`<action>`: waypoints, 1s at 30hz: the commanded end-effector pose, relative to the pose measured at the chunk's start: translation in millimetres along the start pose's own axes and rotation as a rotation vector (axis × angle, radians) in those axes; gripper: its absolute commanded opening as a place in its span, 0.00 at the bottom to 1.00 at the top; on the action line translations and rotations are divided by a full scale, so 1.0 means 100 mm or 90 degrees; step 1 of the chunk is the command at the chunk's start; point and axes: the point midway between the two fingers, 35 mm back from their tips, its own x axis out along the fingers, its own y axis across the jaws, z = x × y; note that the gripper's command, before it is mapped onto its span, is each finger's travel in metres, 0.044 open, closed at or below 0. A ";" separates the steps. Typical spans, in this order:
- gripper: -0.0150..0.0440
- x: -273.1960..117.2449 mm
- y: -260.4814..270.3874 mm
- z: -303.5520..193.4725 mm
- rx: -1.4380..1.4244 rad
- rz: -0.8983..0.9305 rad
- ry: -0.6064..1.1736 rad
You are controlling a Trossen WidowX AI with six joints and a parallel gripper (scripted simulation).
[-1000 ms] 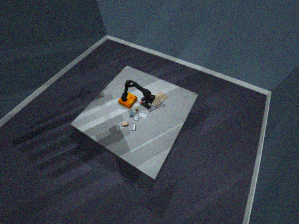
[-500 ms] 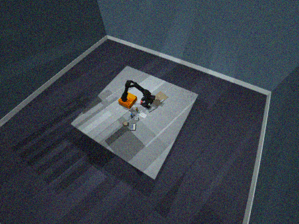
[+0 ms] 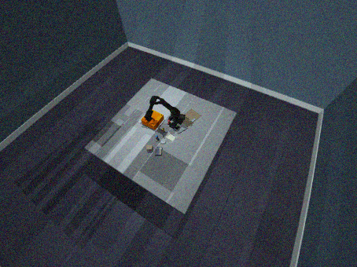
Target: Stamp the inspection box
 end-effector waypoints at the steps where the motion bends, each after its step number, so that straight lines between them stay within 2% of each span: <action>1: 0.25 0.03 -0.01 0.00 0.002 -0.004 0.000; 30: 0.25 0.08 -0.01 0.00 0.000 -0.004 0.000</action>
